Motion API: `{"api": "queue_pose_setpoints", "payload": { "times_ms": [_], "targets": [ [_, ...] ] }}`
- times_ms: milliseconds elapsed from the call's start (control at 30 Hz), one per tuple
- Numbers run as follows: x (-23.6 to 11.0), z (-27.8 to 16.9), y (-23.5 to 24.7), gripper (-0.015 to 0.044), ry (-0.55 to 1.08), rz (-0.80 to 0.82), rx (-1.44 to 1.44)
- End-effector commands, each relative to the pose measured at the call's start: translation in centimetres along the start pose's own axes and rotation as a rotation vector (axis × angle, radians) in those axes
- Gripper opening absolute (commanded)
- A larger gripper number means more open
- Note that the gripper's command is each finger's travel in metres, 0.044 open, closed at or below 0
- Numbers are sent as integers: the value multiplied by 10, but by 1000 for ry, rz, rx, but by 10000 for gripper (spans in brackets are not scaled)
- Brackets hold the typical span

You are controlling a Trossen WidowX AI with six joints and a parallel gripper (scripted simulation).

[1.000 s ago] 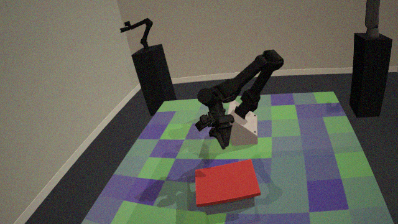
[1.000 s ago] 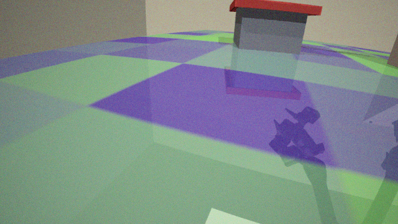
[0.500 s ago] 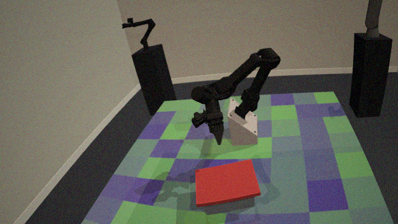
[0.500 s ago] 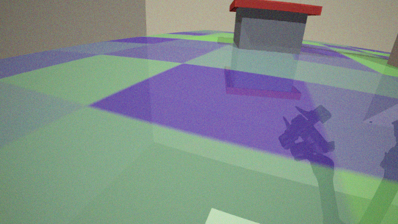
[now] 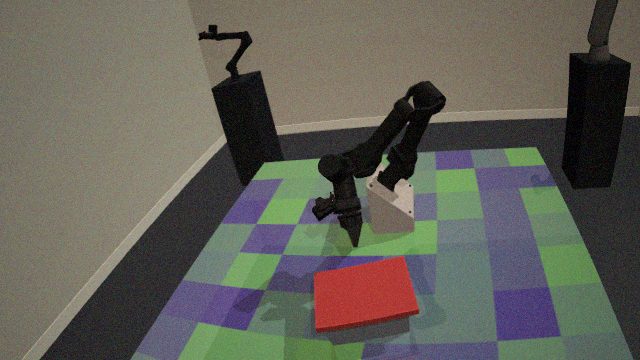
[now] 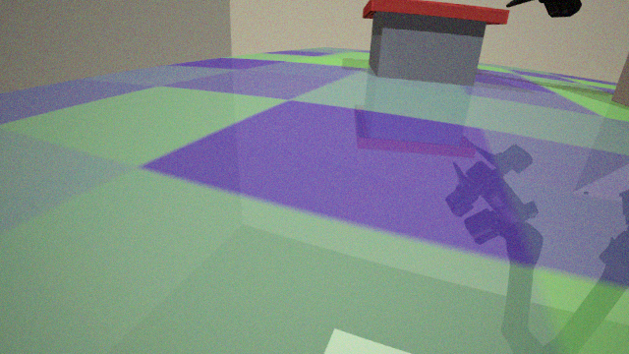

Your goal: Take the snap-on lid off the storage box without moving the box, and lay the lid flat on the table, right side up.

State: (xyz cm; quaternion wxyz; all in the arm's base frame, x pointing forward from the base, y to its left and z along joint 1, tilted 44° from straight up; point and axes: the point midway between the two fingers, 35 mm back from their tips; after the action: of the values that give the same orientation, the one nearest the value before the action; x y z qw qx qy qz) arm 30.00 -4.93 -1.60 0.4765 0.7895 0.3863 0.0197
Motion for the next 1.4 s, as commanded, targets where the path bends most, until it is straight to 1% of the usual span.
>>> {"api": "queue_pose_setpoints", "payload": {
  "times_ms": [0,1367],
  "targets": [
    [3,-1,-4,235,-3,-1,5],
    [68,-2,-4,235,-2,-1,4]
  ]
}}
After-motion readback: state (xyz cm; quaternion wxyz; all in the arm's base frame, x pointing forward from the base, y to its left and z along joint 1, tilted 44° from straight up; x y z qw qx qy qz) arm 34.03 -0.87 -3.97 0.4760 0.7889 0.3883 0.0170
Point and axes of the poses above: the point midway between the two fingers, 35 mm back from their tips, its own x axis out along the fingers, its own y axis across the jaws, z = x × y, and after that the axes turned 9 degrees about -x, right-handed
